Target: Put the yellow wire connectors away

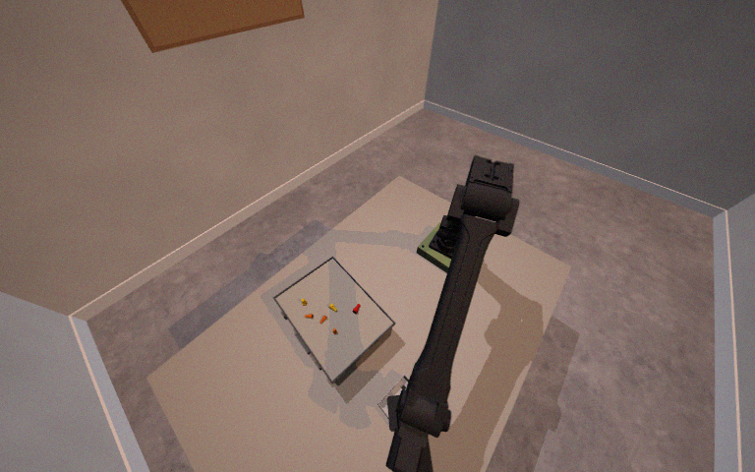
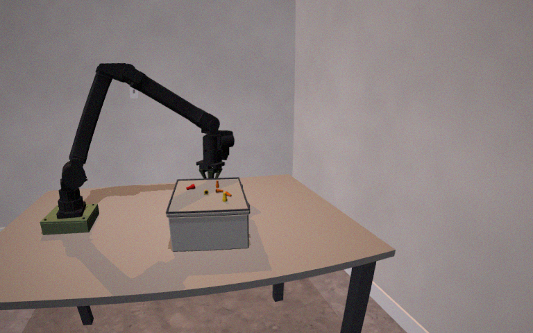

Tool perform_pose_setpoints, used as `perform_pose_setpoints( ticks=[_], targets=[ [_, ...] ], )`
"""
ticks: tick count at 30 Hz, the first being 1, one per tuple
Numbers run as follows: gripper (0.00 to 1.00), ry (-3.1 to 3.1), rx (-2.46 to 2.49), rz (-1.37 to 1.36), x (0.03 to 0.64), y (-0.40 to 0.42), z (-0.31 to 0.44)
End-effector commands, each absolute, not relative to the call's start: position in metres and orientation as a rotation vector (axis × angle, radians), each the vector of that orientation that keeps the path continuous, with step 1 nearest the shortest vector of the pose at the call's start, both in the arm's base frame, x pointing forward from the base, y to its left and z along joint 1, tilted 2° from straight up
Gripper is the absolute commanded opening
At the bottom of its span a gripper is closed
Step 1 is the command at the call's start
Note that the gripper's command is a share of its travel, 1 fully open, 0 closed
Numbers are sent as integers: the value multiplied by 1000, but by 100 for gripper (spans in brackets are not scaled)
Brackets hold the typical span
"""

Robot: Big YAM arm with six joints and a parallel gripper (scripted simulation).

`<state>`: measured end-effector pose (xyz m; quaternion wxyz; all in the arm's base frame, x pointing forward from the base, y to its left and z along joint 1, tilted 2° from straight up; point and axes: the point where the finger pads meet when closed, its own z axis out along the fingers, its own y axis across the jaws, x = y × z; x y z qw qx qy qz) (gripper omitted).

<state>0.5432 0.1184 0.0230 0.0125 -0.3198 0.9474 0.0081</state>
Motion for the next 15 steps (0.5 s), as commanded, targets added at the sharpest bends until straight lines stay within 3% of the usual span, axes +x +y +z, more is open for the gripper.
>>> perform_pose_setpoints(
  ticks=[1, 15],
  targets=[
    [28, 2905, -966, 13, 566, 127, 52],
    [28, 2909, -966, 14, 567, 126, 52]
  ],
)
